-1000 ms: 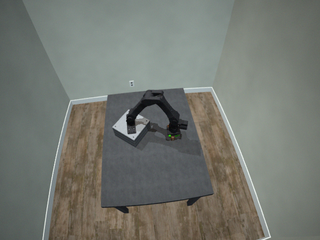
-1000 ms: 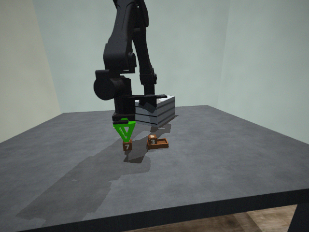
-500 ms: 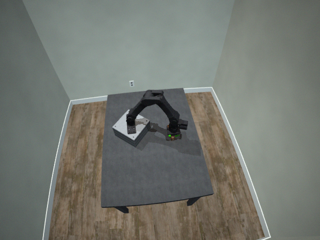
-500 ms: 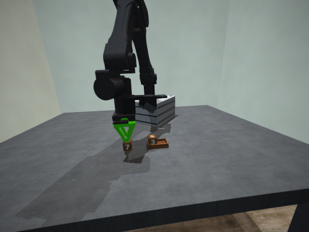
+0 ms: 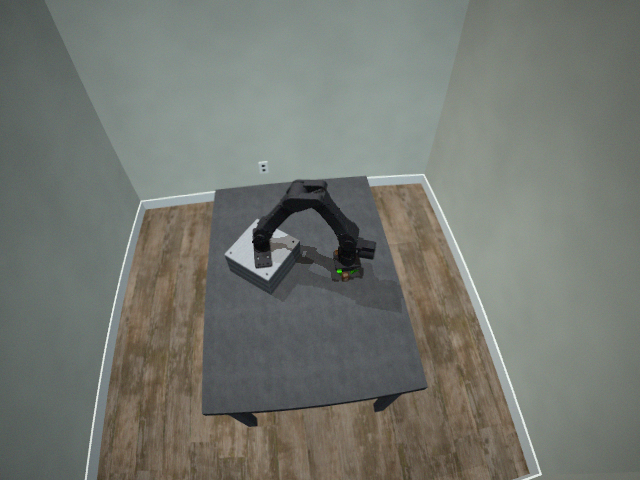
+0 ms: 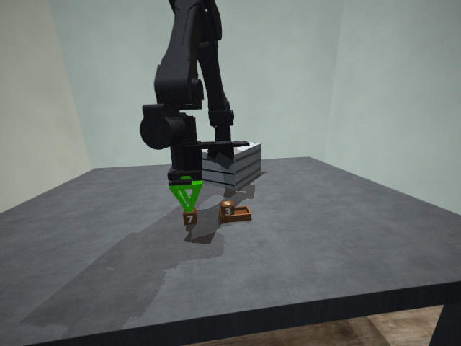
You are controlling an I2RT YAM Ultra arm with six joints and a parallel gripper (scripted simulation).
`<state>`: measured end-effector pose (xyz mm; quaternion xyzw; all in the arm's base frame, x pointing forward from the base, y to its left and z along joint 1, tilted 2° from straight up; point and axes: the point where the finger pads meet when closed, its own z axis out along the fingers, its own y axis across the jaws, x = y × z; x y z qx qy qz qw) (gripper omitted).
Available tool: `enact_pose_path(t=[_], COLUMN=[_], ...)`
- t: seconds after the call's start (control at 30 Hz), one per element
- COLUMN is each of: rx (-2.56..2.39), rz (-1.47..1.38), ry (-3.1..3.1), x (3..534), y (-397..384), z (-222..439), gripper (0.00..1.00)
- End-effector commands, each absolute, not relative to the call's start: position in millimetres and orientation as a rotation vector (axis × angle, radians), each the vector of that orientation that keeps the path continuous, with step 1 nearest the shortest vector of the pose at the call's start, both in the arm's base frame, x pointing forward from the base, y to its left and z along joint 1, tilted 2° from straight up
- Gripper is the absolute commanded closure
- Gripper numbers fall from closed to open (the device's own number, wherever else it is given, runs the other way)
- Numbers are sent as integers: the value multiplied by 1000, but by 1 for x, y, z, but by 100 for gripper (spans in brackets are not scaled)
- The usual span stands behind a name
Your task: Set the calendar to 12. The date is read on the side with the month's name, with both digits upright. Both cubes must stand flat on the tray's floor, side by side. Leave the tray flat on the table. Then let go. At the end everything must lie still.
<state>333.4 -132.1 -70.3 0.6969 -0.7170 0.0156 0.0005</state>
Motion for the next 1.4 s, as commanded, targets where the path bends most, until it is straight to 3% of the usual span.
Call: enact_pose_path(t=[0.0,1.37], rx=[2194,2194], rz=[63,63], ry=[-2258,-2258], x=[337,337], y=[-132,-132], z=[-67,-72], gripper=[55,55])
